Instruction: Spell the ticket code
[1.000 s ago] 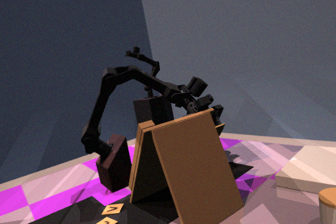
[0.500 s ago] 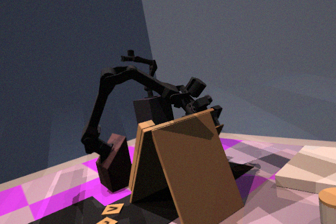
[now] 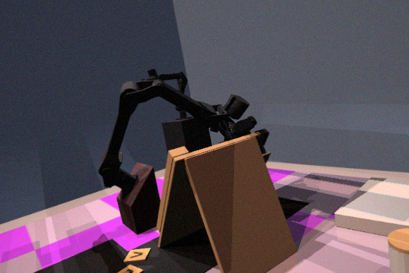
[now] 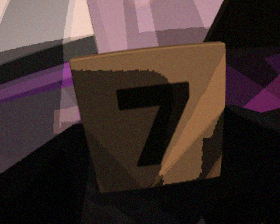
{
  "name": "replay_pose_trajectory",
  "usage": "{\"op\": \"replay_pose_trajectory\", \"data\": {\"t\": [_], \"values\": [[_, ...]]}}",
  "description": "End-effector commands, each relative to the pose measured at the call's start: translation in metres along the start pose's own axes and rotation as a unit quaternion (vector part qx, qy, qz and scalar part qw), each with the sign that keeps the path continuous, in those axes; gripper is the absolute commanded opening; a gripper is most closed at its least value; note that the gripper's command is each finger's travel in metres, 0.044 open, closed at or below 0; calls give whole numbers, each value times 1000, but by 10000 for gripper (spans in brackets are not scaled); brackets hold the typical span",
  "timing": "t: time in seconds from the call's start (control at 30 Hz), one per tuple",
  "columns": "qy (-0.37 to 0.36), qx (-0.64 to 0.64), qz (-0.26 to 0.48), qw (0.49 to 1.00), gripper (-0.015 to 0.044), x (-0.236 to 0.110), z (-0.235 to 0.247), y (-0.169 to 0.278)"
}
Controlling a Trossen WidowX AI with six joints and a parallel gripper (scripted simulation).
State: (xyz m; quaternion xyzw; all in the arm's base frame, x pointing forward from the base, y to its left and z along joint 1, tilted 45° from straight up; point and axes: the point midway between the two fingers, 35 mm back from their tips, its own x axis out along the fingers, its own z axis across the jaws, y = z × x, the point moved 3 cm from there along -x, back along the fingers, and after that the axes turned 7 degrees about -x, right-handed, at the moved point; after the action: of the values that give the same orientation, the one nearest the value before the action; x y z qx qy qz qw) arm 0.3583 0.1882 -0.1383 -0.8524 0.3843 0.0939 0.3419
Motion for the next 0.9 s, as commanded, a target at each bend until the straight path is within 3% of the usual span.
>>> {"op": "replay_pose_trajectory", "data": {"t": [0.0,0.87], "values": [[0,-4,1,1000,0,0,-2,2],[0,-4,1,1000,0,0,-15,3]]}}
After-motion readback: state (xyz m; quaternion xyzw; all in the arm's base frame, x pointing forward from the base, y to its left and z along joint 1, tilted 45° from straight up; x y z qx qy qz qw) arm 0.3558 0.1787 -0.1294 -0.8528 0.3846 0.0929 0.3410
